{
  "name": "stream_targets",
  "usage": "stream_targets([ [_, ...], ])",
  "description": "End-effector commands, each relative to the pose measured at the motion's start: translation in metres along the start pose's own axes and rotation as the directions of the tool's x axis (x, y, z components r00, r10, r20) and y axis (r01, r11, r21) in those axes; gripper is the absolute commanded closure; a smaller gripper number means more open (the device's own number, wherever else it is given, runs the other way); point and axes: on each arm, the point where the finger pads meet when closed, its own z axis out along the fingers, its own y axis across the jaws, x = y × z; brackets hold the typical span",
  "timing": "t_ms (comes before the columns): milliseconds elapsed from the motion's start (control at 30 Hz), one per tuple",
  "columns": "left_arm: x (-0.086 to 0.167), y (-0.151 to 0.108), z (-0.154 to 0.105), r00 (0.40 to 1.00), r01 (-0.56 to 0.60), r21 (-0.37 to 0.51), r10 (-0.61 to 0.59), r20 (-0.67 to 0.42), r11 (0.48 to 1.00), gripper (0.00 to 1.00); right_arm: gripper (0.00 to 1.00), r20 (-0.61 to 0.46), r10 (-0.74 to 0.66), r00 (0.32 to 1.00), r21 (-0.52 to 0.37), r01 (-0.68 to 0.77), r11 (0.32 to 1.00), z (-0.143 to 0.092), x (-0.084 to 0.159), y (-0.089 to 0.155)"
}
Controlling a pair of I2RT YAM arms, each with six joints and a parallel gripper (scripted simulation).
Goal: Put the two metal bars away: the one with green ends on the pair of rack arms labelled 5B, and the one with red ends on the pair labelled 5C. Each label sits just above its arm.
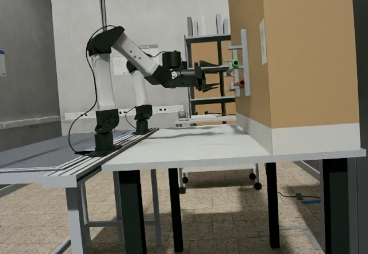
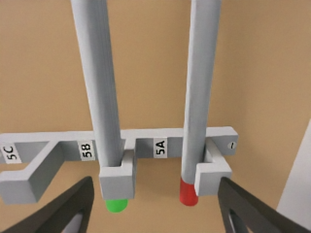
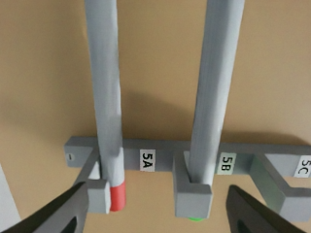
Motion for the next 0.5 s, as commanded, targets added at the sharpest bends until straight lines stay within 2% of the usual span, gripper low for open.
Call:
stream_targets([
  [0,-0.005,-0.001,-0.001,1.000,0.025,-0.039,-0.025,0.002,0.999,0.29,0.29,-0.003,0.010,1.000,0.020,-0.010,1.000,0.000,-0.005,0.008],
  [400,-0.015,-0.039,0.001,1.000,0.025,-0.039,-0.025,0.002,0.999,0.36,0.36,-0.003,0.010,1.000,0.020,-0.010,1.000,0.002,-0.019,0.048],
  [467,-0.015,-0.039,0.001,1.000,0.025,-0.039,-0.025,0.002,0.999,0.36,0.36,-0.003,0.010,1.000,0.020,-0.010,1.000,0.002,-0.019,0.048],
])
